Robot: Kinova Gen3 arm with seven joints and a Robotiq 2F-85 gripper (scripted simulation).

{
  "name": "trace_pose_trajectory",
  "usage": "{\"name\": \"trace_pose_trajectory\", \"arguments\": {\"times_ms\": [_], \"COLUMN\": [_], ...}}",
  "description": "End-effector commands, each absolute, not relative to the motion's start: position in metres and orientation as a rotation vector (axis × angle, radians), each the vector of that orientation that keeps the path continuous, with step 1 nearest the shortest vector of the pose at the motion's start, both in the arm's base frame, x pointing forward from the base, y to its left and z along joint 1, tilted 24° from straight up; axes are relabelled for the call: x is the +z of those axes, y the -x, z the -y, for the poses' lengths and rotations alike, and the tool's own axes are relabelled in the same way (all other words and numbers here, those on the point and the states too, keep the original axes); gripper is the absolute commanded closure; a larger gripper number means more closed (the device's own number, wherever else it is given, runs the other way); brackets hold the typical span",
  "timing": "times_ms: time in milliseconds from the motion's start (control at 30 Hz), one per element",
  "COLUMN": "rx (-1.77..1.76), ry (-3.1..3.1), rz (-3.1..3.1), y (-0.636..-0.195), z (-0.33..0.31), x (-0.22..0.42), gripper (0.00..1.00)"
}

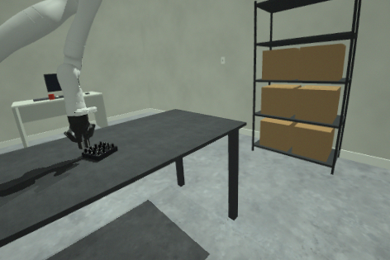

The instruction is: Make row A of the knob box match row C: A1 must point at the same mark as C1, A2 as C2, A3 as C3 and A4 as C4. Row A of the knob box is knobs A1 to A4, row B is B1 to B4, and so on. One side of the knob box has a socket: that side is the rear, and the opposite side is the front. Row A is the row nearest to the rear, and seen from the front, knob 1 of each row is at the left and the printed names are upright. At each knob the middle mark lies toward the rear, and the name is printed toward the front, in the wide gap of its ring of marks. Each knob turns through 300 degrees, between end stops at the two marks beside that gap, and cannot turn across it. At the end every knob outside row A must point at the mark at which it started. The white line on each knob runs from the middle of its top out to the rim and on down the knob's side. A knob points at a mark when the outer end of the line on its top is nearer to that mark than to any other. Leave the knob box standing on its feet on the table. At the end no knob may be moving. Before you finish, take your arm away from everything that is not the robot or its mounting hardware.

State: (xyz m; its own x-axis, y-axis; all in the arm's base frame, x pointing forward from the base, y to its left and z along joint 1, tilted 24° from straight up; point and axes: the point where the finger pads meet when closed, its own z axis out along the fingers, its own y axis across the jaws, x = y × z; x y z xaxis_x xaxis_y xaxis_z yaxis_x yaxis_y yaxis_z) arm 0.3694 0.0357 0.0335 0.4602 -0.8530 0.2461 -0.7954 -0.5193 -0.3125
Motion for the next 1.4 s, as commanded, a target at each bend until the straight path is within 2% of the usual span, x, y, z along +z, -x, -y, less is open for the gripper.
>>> {"name": "trace_pose_trajectory", "arguments": {"times_ms": [0, 1367], "rx": [-0.57, -0.566], "ry": [2.545, 2.547], "rz": [-1.449, -1.45], "y": [-0.3736, -0.3754], "z": [-0.0362, -0.0355], "x": [0.0313, 0.0236], "gripper": [0.81, 0.81]}}
